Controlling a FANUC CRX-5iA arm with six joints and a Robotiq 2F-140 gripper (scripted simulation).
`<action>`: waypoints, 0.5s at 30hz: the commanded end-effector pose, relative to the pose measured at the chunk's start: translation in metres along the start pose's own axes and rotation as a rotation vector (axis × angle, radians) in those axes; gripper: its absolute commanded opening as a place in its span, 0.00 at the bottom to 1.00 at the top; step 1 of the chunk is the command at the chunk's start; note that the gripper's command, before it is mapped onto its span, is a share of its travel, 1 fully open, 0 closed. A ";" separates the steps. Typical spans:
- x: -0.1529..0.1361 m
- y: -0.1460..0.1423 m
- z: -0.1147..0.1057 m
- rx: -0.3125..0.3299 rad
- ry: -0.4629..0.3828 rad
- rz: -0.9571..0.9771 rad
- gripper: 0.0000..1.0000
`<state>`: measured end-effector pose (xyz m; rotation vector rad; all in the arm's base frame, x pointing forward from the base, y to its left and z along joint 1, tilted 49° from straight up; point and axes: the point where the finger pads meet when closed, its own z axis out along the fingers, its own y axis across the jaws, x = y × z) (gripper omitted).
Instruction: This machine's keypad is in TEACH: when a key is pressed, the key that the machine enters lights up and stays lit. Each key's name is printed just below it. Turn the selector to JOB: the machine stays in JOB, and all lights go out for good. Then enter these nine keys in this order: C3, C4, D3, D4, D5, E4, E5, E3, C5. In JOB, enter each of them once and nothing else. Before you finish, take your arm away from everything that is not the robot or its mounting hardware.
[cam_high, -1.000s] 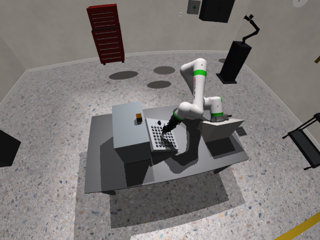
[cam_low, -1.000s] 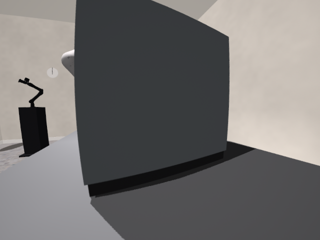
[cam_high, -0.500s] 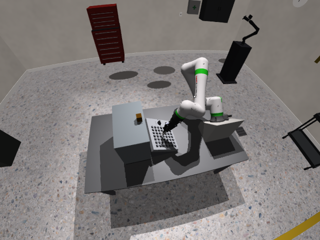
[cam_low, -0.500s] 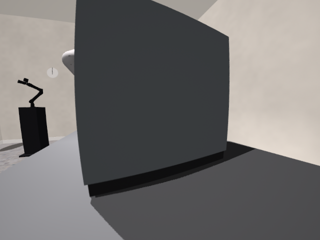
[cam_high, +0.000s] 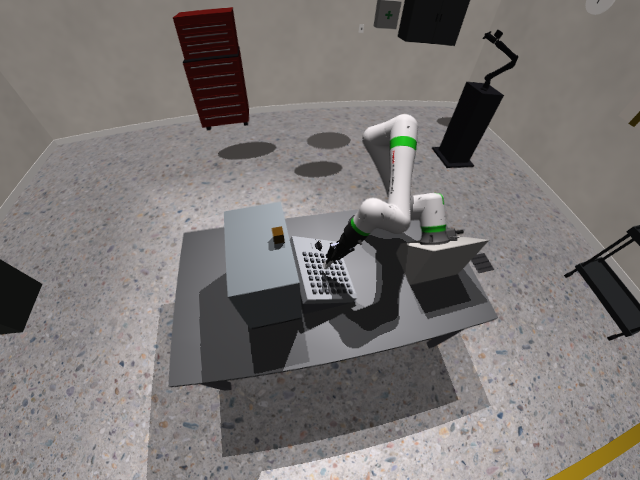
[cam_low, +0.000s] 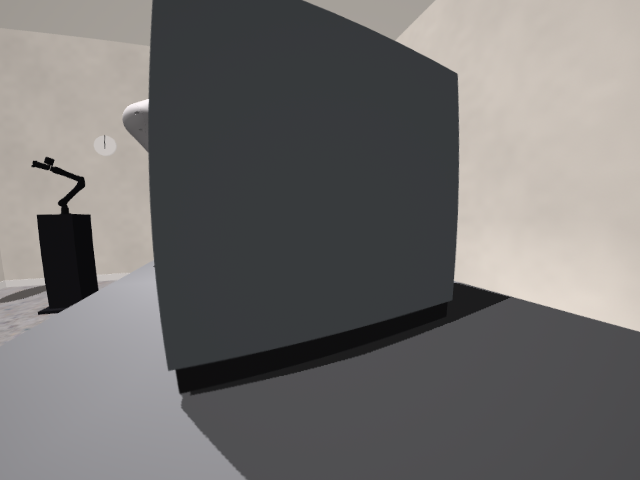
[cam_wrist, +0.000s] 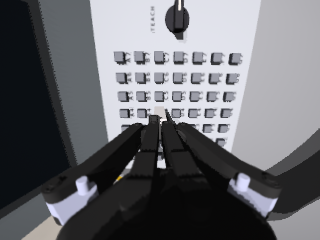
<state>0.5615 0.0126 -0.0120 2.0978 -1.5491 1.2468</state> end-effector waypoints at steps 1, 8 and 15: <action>0.010 0.000 0.000 0.000 0.000 -0.002 0.00; 0.024 0.000 0.000 0.000 0.000 -0.002 0.00; 0.025 0.000 0.001 0.000 0.000 -0.002 0.00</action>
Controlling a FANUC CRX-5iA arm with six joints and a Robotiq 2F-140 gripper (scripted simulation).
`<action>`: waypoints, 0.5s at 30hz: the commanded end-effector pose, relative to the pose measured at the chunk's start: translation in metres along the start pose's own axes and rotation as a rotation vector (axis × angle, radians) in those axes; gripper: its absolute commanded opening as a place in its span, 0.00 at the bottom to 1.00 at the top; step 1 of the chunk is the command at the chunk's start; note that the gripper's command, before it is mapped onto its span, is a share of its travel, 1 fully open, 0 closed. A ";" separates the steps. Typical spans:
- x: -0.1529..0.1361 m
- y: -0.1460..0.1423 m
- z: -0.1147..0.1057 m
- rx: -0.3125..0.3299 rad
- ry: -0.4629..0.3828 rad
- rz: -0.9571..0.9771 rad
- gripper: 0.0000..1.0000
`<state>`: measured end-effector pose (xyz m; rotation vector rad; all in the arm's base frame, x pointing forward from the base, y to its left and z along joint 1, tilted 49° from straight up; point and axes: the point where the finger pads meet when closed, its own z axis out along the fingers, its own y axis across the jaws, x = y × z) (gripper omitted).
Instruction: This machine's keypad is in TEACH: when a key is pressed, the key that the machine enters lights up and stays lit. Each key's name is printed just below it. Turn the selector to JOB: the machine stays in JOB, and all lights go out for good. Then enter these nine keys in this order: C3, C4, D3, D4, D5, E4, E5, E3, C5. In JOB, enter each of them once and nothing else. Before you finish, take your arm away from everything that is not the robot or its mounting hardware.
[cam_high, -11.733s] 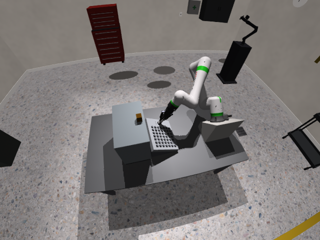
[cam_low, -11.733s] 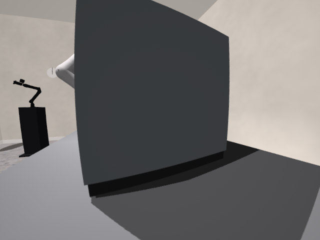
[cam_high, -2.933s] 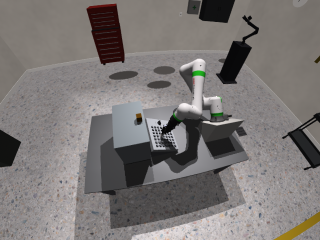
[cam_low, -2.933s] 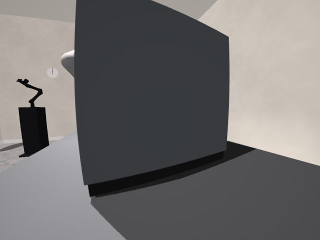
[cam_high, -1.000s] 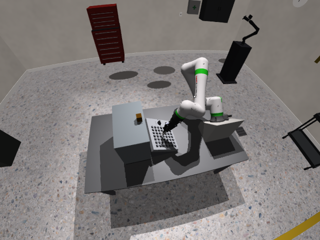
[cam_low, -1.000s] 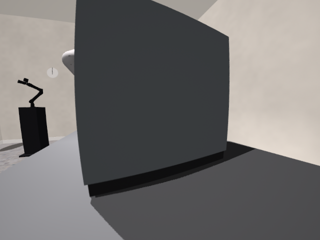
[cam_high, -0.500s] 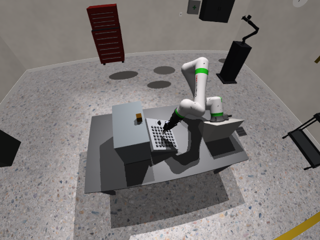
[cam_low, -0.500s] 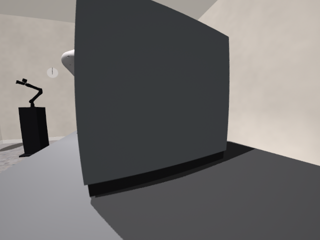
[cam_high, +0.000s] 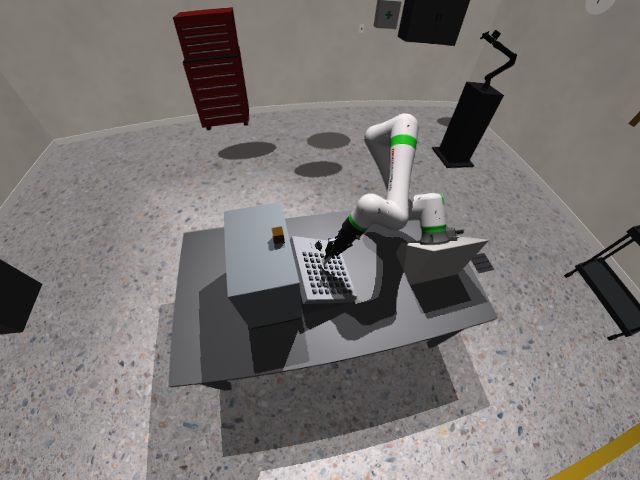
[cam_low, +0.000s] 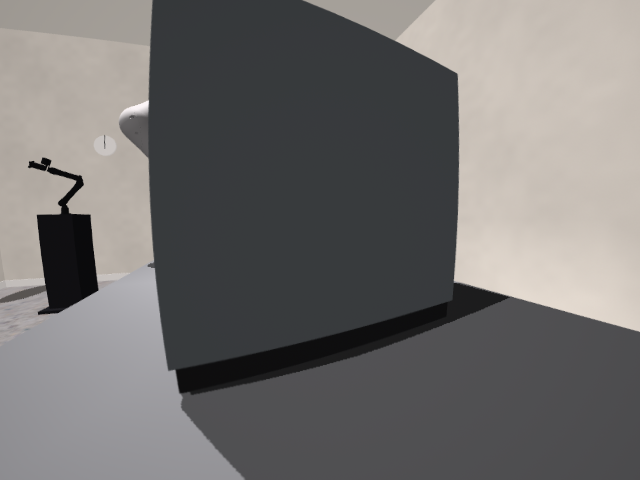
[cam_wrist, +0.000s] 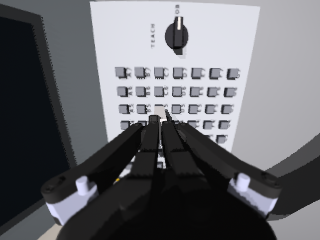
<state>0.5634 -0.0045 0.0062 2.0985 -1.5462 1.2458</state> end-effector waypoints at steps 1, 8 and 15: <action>0.000 0.000 0.001 0.001 0.000 0.001 0.00; 0.000 0.000 0.008 0.001 0.000 0.001 0.00; 0.000 0.000 0.019 0.001 0.000 0.001 0.00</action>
